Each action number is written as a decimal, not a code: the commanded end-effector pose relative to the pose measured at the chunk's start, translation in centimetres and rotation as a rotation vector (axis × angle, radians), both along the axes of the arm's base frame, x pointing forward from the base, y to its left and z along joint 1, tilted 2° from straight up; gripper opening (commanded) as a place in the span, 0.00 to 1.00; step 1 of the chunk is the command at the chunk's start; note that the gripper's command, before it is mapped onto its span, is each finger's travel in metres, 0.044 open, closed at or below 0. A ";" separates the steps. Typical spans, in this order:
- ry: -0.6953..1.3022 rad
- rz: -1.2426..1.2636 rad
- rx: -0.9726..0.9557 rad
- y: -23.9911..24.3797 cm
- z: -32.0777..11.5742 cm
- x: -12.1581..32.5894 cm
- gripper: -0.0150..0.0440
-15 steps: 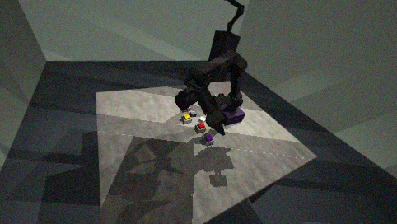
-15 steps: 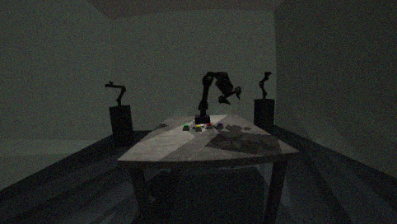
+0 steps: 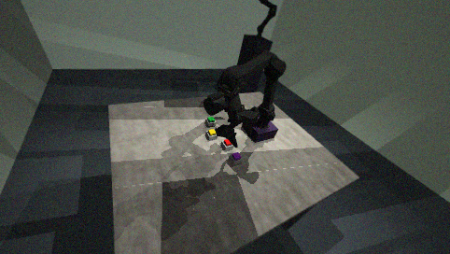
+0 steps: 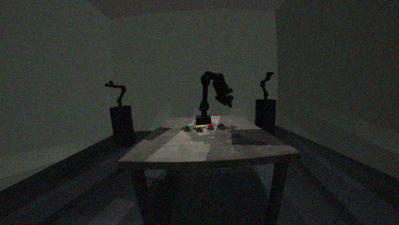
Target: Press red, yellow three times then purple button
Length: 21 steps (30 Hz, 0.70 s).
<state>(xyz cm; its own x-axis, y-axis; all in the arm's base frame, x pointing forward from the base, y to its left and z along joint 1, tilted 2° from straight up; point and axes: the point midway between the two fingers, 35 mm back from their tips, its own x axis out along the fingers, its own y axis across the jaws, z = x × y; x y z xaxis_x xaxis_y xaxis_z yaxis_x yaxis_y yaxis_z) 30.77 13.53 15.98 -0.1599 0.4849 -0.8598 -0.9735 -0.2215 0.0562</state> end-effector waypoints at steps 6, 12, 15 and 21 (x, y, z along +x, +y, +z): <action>0.264 -1.048 -0.388 -7.3 -3.6 -3.4 0.93; 0.304 -1.621 -0.477 -11.0 -5.3 -5.6 0.93; 0.318 -1.827 -0.479 -12.0 -5.7 -6.2 0.93; 0.318 -1.852 -0.479 -12.1 -5.8 -6.3 0.93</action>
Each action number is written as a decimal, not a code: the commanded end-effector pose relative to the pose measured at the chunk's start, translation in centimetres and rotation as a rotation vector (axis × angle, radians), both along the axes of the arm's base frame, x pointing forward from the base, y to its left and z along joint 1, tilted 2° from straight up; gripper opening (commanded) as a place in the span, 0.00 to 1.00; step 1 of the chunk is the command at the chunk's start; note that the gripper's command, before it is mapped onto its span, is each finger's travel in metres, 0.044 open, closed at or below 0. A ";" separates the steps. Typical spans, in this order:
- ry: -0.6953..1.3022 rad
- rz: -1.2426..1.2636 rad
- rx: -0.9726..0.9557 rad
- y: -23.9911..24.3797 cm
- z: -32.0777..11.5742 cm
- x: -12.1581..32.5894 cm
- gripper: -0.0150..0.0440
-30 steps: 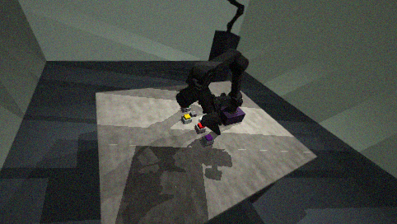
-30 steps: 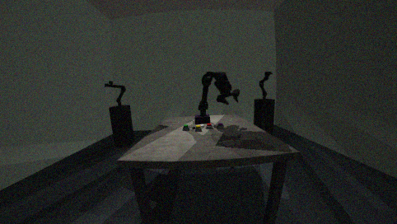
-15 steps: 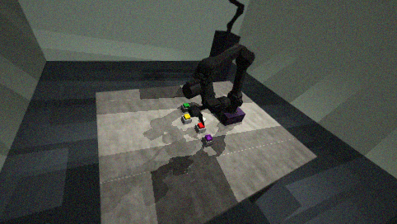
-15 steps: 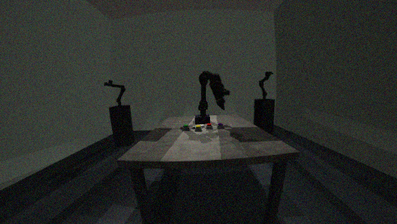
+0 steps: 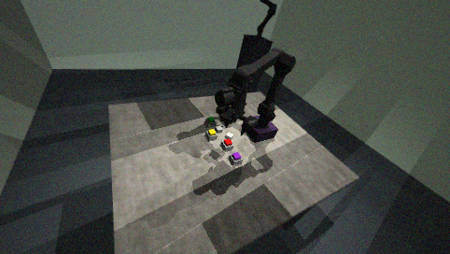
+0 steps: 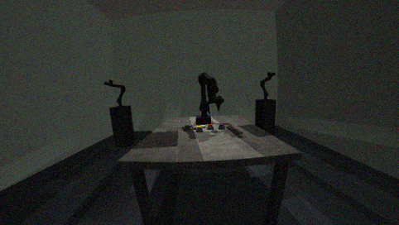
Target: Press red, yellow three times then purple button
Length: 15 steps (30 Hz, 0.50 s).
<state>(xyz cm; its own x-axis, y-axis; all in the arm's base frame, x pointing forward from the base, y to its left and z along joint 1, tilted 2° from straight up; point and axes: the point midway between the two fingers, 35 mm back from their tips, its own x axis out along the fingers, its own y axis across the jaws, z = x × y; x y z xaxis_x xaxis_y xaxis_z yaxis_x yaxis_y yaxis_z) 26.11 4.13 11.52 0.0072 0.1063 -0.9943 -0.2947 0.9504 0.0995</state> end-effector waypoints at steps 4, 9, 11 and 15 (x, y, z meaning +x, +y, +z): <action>-0.017 -0.412 -0.115 -2.7 -1.3 -1.6 0.93; -0.017 -0.412 -0.115 -2.7 -1.3 -1.6 0.93; -0.017 -0.412 -0.115 -2.7 -1.6 -1.6 0.89; -0.017 -0.412 -0.115 -2.8 -6.5 -1.3 0.71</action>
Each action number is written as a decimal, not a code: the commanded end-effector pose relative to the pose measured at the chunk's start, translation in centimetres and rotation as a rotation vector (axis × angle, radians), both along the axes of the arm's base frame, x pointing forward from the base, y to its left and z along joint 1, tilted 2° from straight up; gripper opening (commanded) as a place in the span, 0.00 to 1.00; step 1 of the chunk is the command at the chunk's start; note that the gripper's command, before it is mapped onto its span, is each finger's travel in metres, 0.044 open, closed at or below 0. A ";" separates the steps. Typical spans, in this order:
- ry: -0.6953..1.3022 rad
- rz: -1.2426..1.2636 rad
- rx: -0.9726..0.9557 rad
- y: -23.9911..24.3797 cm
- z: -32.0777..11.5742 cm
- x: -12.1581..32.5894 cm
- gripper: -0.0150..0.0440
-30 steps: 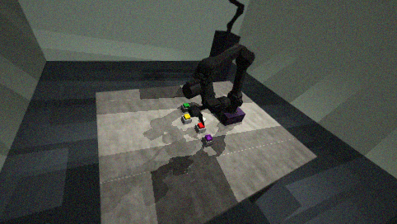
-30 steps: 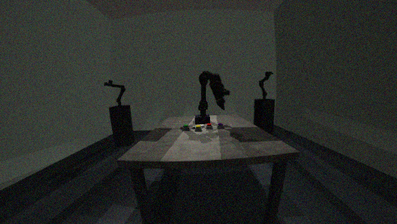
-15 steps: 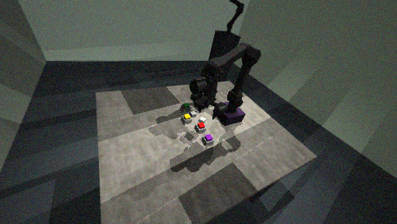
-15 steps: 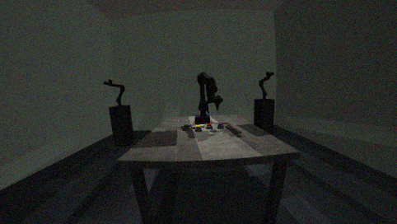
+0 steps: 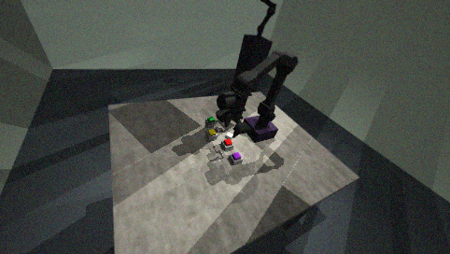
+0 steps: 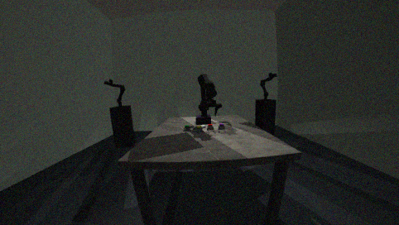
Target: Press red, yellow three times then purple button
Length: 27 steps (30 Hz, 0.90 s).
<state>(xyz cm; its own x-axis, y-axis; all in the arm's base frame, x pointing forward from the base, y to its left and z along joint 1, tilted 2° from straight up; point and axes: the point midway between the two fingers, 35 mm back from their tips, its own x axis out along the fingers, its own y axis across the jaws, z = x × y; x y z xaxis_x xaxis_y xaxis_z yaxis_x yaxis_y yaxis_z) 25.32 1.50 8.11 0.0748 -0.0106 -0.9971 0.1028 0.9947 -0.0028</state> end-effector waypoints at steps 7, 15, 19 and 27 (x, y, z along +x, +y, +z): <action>0.033 -0.009 -0.009 -0.2 -4.1 -0.6 0.40; 0.033 -0.009 -0.009 -0.2 -4.1 -0.6 0.29; 0.033 -0.009 -0.009 -0.2 -4.2 -0.6 0.29; 0.033 -0.009 -0.009 -0.3 -5.5 -0.5 0.29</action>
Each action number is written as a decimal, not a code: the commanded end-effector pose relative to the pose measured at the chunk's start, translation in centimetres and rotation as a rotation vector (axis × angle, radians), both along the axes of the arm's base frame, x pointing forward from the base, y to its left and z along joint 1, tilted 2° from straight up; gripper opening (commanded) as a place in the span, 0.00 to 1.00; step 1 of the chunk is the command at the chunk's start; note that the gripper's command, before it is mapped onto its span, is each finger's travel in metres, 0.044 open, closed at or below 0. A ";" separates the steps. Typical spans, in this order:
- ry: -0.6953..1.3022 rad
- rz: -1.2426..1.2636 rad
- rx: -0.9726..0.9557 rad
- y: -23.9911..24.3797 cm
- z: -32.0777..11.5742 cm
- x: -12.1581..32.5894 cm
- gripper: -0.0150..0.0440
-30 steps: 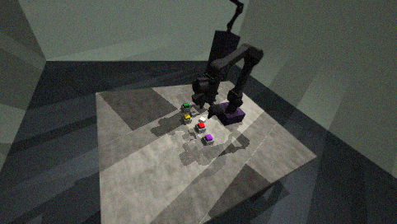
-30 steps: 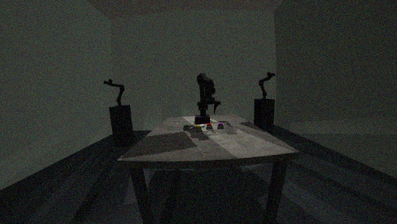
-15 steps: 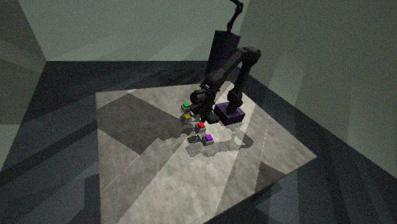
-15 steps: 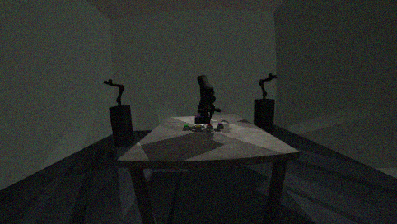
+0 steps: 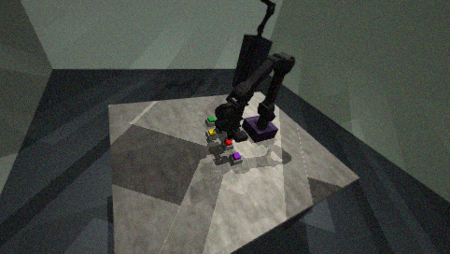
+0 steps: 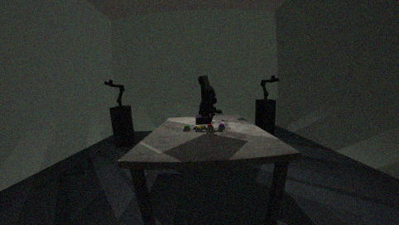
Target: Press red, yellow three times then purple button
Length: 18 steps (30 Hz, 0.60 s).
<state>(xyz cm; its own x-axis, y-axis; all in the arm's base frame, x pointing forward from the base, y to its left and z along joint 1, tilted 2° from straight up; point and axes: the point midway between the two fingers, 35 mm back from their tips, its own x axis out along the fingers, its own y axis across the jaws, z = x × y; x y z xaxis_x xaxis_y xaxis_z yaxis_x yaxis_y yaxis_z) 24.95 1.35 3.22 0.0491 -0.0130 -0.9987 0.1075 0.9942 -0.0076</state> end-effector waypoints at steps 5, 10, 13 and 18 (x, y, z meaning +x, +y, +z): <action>0.007 -0.004 -0.007 -0.1 -1.4 -0.1 0.29; 0.007 -0.004 -0.007 -0.2 -2.2 -0.1 0.29; 0.007 -0.004 -0.007 -0.2 -2.4 -0.1 0.29; 0.007 -0.004 -0.007 -0.2 -2.4 -0.1 0.29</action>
